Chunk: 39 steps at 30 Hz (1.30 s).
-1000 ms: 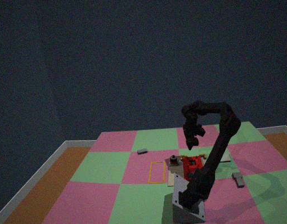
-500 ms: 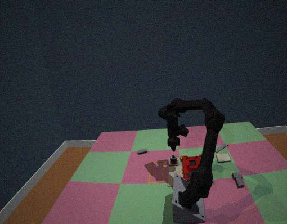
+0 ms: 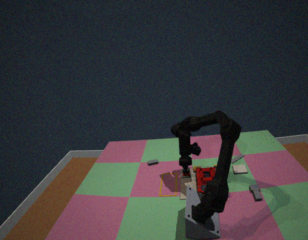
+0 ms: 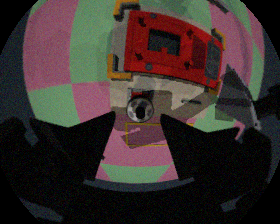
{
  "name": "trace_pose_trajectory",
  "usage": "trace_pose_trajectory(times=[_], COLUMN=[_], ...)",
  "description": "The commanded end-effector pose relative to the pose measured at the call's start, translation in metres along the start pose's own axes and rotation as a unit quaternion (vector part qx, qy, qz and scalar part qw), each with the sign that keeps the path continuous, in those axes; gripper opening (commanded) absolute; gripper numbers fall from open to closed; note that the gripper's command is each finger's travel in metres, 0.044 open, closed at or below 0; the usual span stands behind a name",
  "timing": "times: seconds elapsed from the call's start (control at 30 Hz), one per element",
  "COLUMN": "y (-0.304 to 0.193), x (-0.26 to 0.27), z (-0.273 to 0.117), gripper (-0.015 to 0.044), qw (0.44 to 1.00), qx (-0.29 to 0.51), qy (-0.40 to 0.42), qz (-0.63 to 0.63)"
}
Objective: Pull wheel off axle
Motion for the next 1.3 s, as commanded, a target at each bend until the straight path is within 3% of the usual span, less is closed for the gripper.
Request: trace_pose_trajectory(times=[0.0,0.1,0.2,0.5,0.7,1.27], y=[0.0022,0.0022,0.0032,0.0032,0.0031,0.0028], x=[-0.0020,-0.0020,-0.0027,-0.0027,-0.0026,-0.0023], z=[0.0229,0.0229,0.0200,0.0200,0.0188,0.0133], gripper=[0.0300,0.0300,0.0221,0.0161,0.0004,0.0000], qw=[1.000,1.000,1.000,1.000,1.000,1.000], qx=[-0.006,-0.006,-0.005,-0.005,-0.005,-0.005], qy=[-0.003,-0.003,-0.009,-0.009,-0.009,-0.008], qz=[-0.004,-0.004,-0.001,-0.001,-0.001,-0.001])
Point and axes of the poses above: the point midway between the two fingers, 35 mm back from their tips, its own z axis out along the fingers, its own x axis across the jaws, y = z × x, the point moved 1 cm from there along -z, back along the fingers, and after that the axes turned 11 degrees about z, right-handed, at the moved point
